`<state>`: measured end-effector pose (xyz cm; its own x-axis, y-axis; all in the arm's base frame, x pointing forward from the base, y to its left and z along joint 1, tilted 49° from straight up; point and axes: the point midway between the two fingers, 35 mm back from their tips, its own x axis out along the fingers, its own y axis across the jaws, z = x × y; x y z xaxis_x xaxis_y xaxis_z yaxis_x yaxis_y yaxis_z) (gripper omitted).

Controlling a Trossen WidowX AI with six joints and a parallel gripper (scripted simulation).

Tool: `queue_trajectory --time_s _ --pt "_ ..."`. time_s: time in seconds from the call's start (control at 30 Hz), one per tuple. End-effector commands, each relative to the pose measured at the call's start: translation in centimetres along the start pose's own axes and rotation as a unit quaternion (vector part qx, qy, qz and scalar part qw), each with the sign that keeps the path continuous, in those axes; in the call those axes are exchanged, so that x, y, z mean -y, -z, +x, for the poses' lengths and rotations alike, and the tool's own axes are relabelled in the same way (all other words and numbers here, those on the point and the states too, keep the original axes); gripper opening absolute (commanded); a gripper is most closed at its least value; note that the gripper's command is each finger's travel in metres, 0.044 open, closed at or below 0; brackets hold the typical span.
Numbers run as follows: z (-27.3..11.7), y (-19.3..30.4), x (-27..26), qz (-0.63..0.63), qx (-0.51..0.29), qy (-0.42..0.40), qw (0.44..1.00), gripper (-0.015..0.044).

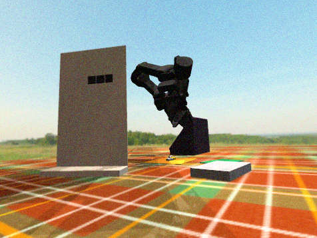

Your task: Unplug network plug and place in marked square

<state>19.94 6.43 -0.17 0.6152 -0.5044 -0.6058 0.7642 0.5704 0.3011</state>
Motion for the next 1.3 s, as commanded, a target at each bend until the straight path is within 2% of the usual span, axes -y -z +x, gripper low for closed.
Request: queue_trajectory --time_s 0.0,0.3,1.27 --pt "-0.6 -0.1 -0.4 0.003 0.002 -0.004 1.000 0.0156" --pt "-1.0 -0.1 -0.6 0.000 0.001 -0.001 1.000 0.0156" --pt "-8.0 -0.1 -5.5 0.002 0.001 -0.004 1.000 0.0156"
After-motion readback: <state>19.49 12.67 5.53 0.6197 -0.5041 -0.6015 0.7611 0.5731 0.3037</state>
